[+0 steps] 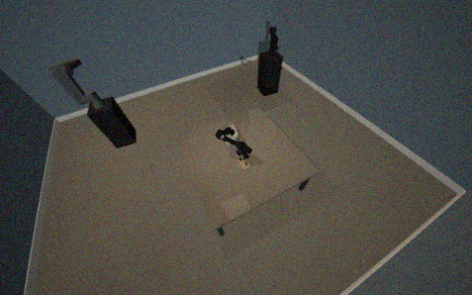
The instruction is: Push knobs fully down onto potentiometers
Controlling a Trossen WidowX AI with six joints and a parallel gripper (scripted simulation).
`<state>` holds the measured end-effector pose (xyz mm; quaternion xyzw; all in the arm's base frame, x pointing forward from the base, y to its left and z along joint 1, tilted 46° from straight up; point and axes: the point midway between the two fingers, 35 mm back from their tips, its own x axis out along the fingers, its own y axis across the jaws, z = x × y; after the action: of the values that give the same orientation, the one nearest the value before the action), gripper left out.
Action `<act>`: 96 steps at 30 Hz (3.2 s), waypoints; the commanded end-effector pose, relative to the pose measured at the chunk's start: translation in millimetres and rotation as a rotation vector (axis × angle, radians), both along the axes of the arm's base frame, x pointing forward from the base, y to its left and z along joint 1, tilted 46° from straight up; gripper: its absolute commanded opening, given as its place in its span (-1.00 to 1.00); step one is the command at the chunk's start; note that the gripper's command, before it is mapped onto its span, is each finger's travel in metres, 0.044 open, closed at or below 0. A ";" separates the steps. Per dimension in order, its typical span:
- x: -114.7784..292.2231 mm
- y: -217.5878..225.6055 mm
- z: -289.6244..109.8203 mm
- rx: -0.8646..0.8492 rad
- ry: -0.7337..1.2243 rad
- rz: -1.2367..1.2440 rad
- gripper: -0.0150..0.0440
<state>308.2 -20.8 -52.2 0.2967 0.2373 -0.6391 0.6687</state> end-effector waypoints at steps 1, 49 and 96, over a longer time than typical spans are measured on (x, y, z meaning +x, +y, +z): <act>-1.3 -0.6 0.1 -0.005 0.006 0.003 -0.49; 0.2 -18.0 -16.4 -0.006 0.006 0.003 -0.49; 1.0 -28.2 -26.1 -0.006 0.006 0.003 -0.49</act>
<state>308.8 -38.0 -70.2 0.2887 0.2433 -0.6311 0.6776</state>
